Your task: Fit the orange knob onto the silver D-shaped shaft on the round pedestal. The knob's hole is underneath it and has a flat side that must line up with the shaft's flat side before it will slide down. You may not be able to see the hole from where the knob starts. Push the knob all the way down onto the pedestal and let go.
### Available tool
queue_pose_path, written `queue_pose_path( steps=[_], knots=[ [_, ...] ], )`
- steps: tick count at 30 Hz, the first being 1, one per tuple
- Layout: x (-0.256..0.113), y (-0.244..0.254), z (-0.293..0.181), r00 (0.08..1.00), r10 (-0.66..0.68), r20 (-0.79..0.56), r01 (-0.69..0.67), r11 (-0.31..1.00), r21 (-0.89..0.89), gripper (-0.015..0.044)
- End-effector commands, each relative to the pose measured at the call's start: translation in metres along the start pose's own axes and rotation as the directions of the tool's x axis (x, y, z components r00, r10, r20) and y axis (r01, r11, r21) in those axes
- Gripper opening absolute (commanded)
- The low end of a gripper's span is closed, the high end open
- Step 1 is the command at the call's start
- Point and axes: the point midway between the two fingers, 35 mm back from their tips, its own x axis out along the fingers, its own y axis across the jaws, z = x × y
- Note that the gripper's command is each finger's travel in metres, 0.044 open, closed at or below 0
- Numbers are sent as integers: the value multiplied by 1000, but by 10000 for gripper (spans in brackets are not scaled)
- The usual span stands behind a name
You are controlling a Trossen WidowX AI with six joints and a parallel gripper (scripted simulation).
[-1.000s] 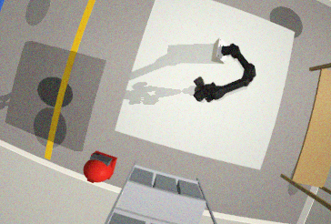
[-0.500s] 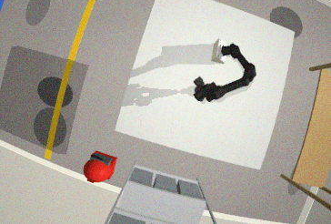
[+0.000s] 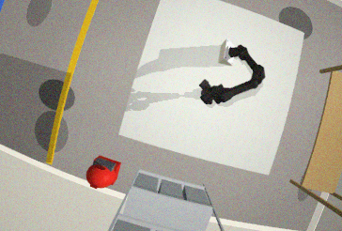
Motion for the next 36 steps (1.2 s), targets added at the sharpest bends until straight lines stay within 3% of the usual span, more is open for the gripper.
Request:
queue_pose_path(
  steps=[1,27,36],
  knots=[
    [0,0,2,1000,-1,6,1,1000,-7,0],
    [-2,-1,4,1000,-1,6,1,1000,-7,0],
    [-3,0,0,1000,-1,6,3,977,-214,0]
  ],
)
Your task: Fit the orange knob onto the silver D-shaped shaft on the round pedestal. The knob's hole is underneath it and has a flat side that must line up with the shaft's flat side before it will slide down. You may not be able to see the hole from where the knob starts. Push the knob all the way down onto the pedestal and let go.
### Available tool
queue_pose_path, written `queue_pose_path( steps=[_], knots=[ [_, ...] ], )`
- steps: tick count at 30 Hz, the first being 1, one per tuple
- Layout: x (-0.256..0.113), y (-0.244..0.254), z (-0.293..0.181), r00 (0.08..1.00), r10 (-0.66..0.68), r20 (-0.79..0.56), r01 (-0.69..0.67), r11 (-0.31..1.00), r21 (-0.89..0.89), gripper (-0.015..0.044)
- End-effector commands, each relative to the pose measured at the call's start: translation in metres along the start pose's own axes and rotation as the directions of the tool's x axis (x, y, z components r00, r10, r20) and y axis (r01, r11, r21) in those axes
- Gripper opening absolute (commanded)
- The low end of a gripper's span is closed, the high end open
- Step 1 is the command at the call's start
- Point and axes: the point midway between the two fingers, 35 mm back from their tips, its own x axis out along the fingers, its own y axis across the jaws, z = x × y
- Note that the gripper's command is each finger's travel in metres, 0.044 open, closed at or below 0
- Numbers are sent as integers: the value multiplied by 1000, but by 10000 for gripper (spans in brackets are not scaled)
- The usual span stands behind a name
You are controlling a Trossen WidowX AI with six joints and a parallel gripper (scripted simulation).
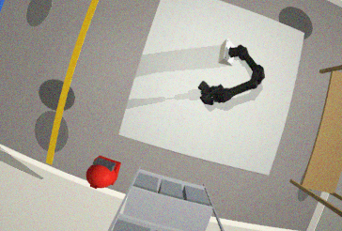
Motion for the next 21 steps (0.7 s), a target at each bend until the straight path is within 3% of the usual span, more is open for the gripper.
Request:
queue_pose_path(
  steps=[1,21],
  knots=[
    [-3,0,-2,1000,-2,6,2,999,-51,0],
    [-2,0,0,1000,-2,6,2,994,-106,0]
  ],
)
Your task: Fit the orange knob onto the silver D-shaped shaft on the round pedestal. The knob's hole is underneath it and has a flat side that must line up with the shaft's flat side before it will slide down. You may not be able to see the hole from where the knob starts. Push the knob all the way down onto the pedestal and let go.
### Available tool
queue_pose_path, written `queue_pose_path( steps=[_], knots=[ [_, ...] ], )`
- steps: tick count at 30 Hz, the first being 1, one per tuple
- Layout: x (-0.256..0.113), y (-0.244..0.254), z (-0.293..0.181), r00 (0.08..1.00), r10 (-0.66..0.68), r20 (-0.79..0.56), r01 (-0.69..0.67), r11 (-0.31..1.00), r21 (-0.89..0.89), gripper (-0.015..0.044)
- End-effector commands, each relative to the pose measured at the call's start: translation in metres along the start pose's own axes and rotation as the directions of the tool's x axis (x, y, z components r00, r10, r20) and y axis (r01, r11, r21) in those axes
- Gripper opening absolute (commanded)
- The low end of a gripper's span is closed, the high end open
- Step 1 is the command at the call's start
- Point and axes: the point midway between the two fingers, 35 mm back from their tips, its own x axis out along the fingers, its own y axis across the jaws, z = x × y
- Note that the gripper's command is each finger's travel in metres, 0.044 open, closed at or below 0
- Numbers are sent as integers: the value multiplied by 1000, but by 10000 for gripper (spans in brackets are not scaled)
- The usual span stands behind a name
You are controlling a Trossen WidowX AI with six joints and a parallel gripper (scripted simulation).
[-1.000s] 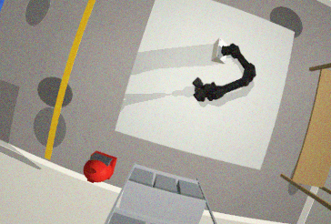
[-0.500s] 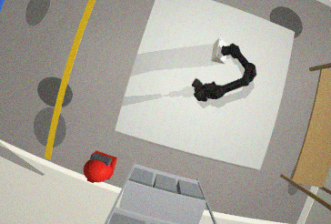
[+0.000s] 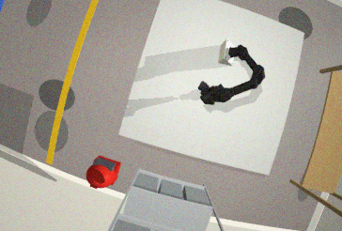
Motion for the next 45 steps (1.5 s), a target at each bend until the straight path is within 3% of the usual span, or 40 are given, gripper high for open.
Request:
queue_pose_path(
  steps=[1,5,31,38,45],
  knots=[
    [-4,0,3,1000,-1,9,2,997,-73,0],
    [-5,0,5,1000,-1,9,3,981,-195,0],
    [-4,-1,5,1000,-1,9,3,981,-195,0],
    [-5,-1,2,1000,-1,9,4,923,-385,0],
    [-5,-1,0,1000,-1,9,4,919,-394,0]
  ],
)
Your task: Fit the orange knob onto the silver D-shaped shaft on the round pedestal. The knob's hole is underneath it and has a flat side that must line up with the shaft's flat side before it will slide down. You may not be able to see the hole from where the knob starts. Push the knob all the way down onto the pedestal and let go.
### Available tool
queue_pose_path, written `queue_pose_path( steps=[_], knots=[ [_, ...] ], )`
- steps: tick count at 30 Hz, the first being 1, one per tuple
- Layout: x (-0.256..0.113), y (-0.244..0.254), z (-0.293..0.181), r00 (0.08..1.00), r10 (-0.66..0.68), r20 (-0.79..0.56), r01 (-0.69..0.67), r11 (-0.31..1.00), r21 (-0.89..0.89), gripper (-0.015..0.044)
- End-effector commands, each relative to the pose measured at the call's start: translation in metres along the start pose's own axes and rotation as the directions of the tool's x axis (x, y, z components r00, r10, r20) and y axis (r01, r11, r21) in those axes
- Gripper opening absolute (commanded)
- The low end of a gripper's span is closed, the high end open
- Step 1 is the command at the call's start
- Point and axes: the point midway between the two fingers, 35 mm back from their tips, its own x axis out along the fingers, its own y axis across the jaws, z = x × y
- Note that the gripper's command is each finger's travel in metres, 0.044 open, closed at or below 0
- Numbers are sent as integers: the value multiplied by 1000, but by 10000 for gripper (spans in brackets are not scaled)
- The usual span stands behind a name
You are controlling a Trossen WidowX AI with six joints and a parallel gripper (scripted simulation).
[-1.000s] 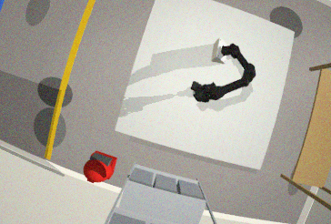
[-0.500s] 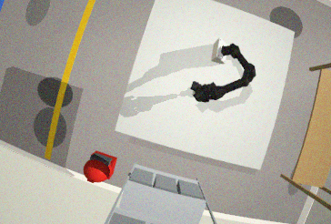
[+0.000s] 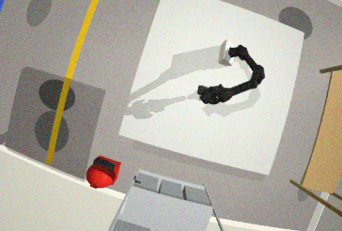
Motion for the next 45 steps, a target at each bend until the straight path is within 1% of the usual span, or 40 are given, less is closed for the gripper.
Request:
queue_pose_path(
  steps=[1,22,28,40,42,45],
  knots=[
    [-3,0,0,1000,-7,7,7,1000,-16,0],
    [-4,-4,6,1000,-7,7,7,1000,-16,0],
    [3,-3,7,1000,-7,7,7,1000,-16,0],
    [-2,-3,5,1000,-7,7,7,1000,-16,0],
    [-2,-3,5,1000,-7,7,7,999,-42,0],
    [-3,-2,4,1000,-7,7,8,990,-141,0]
  ],
)
